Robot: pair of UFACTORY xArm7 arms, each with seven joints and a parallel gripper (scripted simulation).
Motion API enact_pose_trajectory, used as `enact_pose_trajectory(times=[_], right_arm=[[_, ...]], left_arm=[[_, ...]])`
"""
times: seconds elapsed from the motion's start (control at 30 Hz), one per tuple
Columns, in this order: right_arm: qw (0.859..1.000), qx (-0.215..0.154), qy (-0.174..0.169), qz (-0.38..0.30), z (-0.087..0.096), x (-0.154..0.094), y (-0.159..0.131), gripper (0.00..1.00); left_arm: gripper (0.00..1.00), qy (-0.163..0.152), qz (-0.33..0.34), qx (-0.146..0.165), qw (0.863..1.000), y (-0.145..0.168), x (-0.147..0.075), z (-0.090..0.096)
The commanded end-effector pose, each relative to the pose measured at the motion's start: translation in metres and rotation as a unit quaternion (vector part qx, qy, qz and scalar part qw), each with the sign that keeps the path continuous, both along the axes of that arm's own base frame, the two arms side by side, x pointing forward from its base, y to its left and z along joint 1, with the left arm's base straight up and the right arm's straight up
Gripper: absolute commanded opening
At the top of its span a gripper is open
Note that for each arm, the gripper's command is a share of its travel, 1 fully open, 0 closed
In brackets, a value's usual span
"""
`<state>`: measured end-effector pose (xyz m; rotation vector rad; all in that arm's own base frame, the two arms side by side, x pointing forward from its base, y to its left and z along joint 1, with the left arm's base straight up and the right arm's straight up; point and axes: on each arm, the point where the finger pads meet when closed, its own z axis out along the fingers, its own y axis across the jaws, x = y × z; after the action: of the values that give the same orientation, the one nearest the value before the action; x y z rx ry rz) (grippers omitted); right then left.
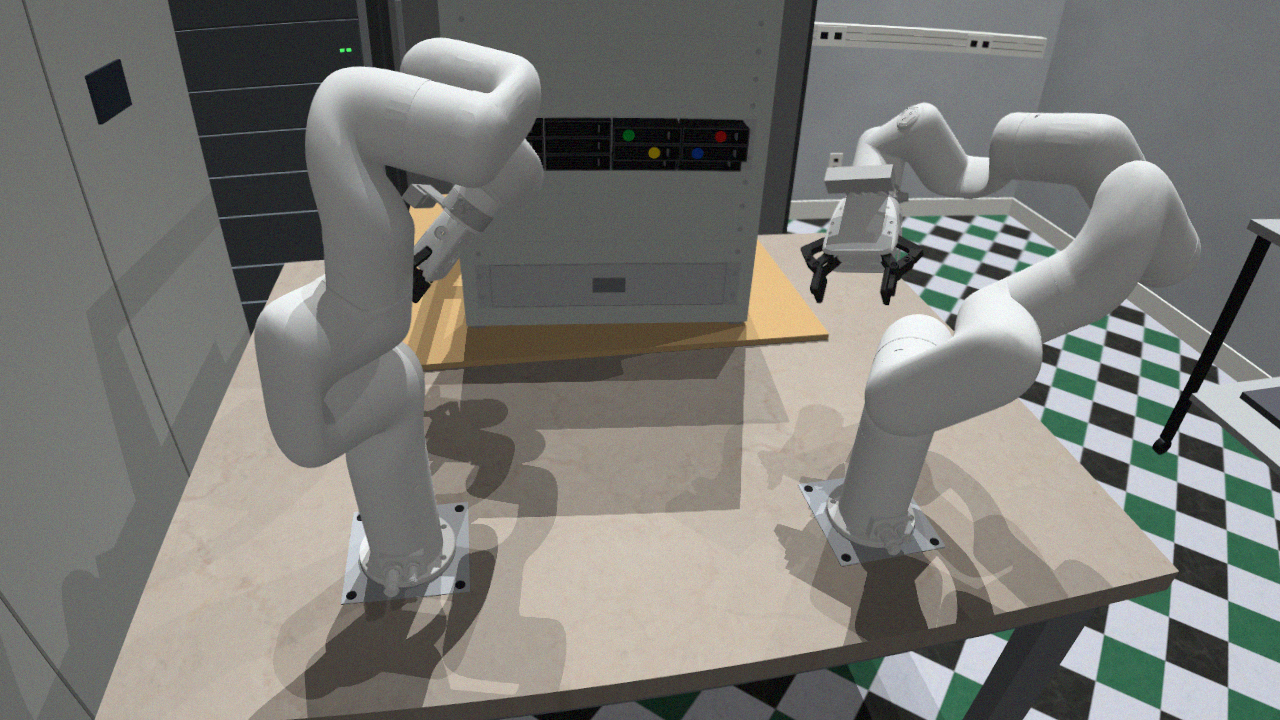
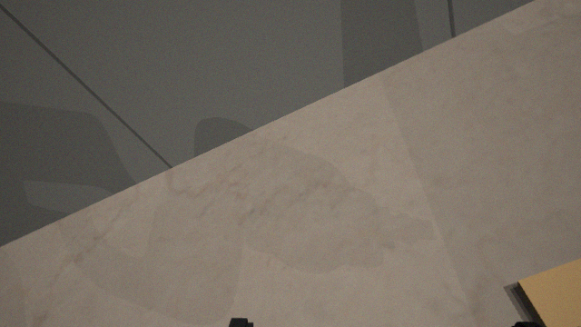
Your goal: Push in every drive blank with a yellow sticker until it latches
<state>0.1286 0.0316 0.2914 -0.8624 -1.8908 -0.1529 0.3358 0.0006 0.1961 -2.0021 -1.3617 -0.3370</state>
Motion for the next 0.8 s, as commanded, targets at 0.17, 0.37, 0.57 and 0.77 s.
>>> enact_pose_trajectory(times=[0.17, 0.37, 0.57, 0.77], right_arm=[[0.995, -0.095, -0.032, -0.020, -0.015, 0.007, 0.001, 1.00], [0.982, -0.172, -0.065, -0.044, -0.027, 0.015, 0.000, 1.00], [0.959, -0.252, -0.107, -0.076, -0.037, 0.027, -0.003, 1.00], [0.937, -0.304, -0.141, -0.102, -0.043, 0.037, -0.005, 1.00]], left_arm=[[1.00, 0.015, 0.022, -0.037, 0.999, 0.035, 0.004, 0.007], [1.00, 0.022, 0.035, -0.058, 0.997, 0.056, 0.004, 0.010], [1.00, 0.028, 0.048, -0.079, 0.995, 0.078, 0.002, 0.013], [1.00, 0.032, 0.058, -0.097, 0.993, 0.097, -0.001, 0.016]])
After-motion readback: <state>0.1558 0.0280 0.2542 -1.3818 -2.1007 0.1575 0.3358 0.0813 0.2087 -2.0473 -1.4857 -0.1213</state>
